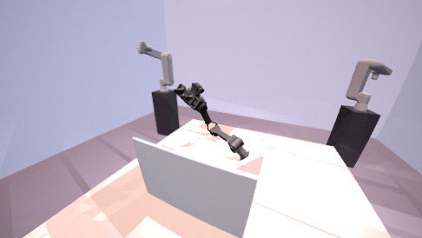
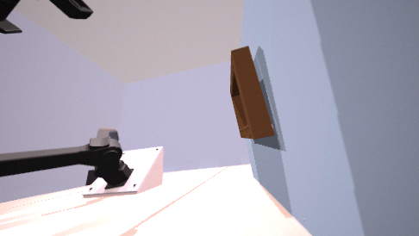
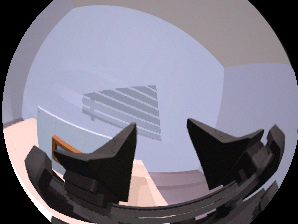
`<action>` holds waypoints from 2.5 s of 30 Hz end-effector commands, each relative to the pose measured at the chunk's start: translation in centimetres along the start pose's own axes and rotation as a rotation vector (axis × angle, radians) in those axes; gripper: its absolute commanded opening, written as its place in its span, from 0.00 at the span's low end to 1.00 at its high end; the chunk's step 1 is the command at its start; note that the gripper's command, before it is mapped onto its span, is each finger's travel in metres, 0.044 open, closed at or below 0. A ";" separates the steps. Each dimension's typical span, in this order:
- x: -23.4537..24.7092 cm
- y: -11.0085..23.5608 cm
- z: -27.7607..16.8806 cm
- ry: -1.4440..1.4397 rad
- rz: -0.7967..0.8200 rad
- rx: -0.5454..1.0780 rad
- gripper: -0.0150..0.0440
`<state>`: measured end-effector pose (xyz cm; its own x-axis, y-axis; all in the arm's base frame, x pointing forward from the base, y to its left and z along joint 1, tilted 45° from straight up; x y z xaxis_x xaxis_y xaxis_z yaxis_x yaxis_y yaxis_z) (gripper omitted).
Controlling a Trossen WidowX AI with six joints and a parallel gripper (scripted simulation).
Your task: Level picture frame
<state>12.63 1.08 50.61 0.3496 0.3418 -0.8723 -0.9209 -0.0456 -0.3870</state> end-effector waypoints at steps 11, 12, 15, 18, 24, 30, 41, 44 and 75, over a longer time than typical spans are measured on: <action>12.9 -3.4 -1.6 -1.063 0.072 0.204 0.69; 13.5 -3.4 -1.8 -1.118 0.069 0.218 0.69; 15.4 -3.5 -2.4 -1.281 0.056 0.261 0.69; 17.3 -3.5 -3.1 -1.444 0.035 0.306 0.69; 20.9 -3.2 -4.8 -1.768 -0.033 0.398 0.69; 24.5 -2.5 -6.6 -2.091 -0.136 0.486 0.69; 25.2 -2.3 -6.9 -2.153 -0.160 0.502 0.69; 25.2 -2.3 -6.9 -2.153 -0.160 0.502 0.69; 25.2 -2.3 -6.9 -2.153 -0.160 0.502 0.69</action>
<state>24.72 3.21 27.50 0.0705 0.5477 0.8337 -0.9904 0.1377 -0.0067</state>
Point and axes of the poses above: the point midway between the two fingers, 35 mm back from their tips, its own y axis back along the fingers, its own x axis across the jaws, z = x × y, the point moved 2 cm from there along y, back along the fingers, and after that the axes turned 3 degrees about -y, right-handed, at the moved point
